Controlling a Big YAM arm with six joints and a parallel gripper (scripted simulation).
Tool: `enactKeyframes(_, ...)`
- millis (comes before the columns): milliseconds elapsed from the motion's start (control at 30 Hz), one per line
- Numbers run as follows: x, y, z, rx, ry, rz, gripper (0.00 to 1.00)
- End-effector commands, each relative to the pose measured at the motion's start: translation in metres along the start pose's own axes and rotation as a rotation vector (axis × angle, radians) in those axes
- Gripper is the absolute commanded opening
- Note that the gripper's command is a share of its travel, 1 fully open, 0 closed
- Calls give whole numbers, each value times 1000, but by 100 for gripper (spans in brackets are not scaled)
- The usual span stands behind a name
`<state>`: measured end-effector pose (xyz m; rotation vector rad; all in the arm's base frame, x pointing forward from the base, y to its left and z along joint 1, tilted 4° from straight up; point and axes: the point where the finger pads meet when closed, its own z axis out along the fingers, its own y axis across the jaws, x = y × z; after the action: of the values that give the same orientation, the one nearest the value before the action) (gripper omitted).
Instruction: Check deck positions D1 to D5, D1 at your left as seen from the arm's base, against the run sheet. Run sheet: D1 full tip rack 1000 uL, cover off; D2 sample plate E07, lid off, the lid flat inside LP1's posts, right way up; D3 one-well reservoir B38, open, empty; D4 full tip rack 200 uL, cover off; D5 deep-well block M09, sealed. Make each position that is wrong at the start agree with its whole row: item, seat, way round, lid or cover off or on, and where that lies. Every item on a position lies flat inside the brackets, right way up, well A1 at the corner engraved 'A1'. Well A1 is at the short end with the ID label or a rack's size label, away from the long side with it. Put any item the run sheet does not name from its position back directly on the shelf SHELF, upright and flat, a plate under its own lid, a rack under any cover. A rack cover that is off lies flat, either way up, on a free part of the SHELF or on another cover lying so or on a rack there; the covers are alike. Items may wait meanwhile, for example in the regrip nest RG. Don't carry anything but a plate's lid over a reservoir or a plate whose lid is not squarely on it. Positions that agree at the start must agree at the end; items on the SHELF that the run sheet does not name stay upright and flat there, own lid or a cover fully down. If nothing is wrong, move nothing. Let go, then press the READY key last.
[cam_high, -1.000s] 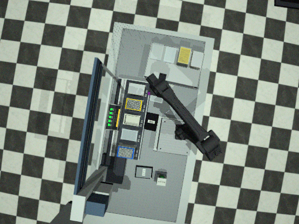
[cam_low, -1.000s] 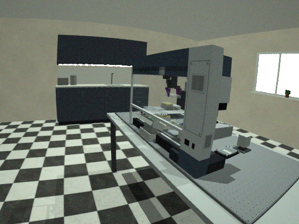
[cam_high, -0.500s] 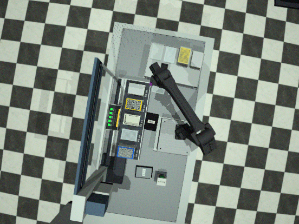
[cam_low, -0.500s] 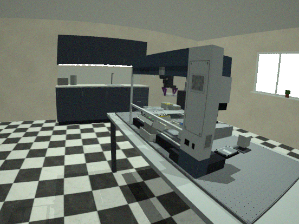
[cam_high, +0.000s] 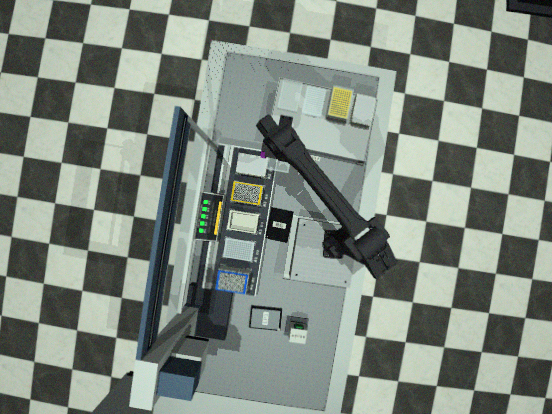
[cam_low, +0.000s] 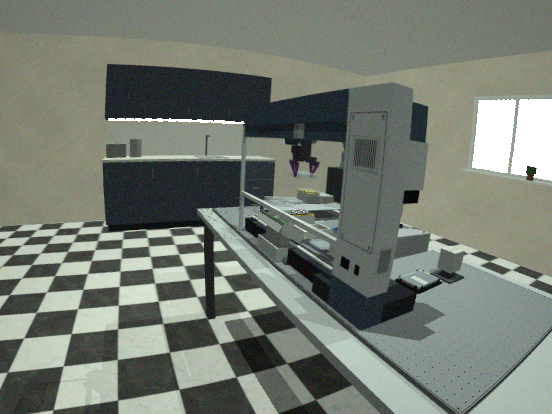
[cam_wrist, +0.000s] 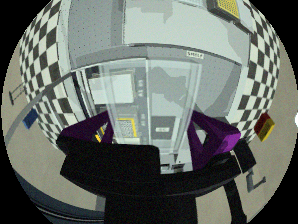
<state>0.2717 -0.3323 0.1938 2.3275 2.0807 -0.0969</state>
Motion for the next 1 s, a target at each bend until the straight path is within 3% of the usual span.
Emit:
enactKeyframes(0,-11,19,-22,-31,-31,24,0)
enactKeyframes(133,-17,11,-35,-55,-53,50,0)
enactKeyframes(167,-18,11,-34,-52,-51,50,0)
enactKeyframes(200,-24,13,-21,-29,-31,29,0)
enactKeyframes(967,-129,13,-20,-27,-35,26,0)
